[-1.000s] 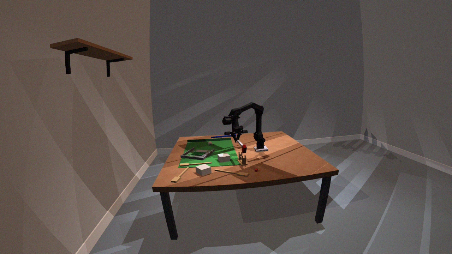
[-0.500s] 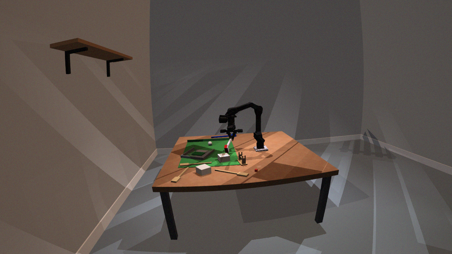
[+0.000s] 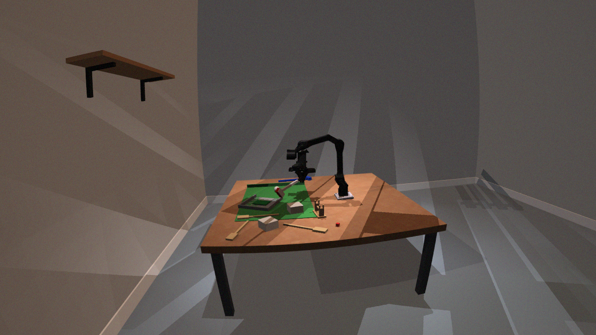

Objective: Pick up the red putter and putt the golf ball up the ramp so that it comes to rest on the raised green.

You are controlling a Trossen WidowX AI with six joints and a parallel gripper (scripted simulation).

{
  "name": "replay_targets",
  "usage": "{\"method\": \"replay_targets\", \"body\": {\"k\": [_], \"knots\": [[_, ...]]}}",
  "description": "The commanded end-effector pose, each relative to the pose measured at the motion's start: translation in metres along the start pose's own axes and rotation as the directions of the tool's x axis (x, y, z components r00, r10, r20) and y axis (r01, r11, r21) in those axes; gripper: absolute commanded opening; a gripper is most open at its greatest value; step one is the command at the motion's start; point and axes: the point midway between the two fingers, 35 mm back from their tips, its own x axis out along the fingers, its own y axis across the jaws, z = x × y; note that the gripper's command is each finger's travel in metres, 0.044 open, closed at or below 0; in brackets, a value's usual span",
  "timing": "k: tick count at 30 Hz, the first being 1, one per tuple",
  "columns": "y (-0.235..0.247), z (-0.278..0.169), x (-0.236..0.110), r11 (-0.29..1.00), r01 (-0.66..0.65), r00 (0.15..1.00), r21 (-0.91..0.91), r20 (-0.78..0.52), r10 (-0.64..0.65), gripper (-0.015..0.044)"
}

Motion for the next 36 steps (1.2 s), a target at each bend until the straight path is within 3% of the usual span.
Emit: {"method": "replay_targets", "body": {"k": [1,17,36], "knots": [[-0.017,-0.016,-0.005,0.992,0.019,1.0,0.126,-0.005,-0.018,0.0],[-0.056,-0.076,-0.021,0.876,0.076,0.997,0.476,-0.06,-0.054,0.0],[-0.087,-0.168,-0.044,0.386,0.151,0.988,0.91,-0.139,-0.061,0.0]]}}
